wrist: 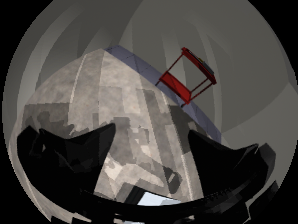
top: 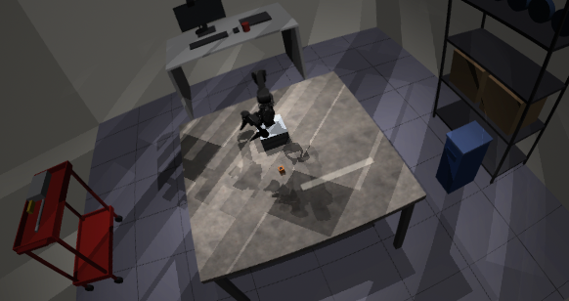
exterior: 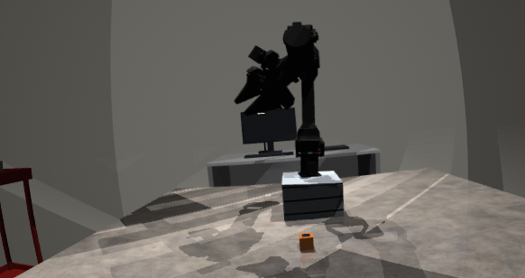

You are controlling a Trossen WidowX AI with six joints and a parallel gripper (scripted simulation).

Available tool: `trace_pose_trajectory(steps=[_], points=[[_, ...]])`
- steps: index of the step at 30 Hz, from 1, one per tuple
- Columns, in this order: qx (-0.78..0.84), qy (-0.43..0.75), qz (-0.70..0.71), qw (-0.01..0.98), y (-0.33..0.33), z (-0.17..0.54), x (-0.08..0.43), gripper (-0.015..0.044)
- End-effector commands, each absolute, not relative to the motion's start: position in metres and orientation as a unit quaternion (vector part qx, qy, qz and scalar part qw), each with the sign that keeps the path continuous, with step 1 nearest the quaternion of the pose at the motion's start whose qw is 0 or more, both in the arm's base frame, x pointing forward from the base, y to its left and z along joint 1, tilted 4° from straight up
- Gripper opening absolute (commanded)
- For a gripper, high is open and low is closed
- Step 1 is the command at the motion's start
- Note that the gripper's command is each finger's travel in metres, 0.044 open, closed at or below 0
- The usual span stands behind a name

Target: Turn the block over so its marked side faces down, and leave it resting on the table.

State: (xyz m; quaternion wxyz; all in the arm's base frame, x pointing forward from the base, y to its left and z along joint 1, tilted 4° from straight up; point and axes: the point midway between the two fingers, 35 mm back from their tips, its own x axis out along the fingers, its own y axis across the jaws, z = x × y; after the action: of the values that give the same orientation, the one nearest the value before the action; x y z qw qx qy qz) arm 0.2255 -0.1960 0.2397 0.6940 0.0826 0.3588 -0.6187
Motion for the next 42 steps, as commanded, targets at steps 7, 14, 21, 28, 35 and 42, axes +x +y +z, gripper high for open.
trace_pose_trajectory(steps=[7, 14, 21, 28, 35, 42], points=[[0.077, 0.524, -0.45, 0.719, -0.171, 0.162, 0.27, 0.044], [0.082, 0.654, -0.188, 0.728, -0.12, 0.072, 0.306, 0.044], [0.087, 0.679, -0.054, 0.727, -0.094, 0.038, 0.315, 0.044], [0.087, 0.68, -0.054, 0.727, -0.099, 0.013, 0.315, 0.044], [0.087, 0.68, -0.054, 0.726, -0.098, -0.003, 0.315, 0.044], [0.087, 0.68, -0.054, 0.726, -0.097, -0.017, 0.317, 0.044]])
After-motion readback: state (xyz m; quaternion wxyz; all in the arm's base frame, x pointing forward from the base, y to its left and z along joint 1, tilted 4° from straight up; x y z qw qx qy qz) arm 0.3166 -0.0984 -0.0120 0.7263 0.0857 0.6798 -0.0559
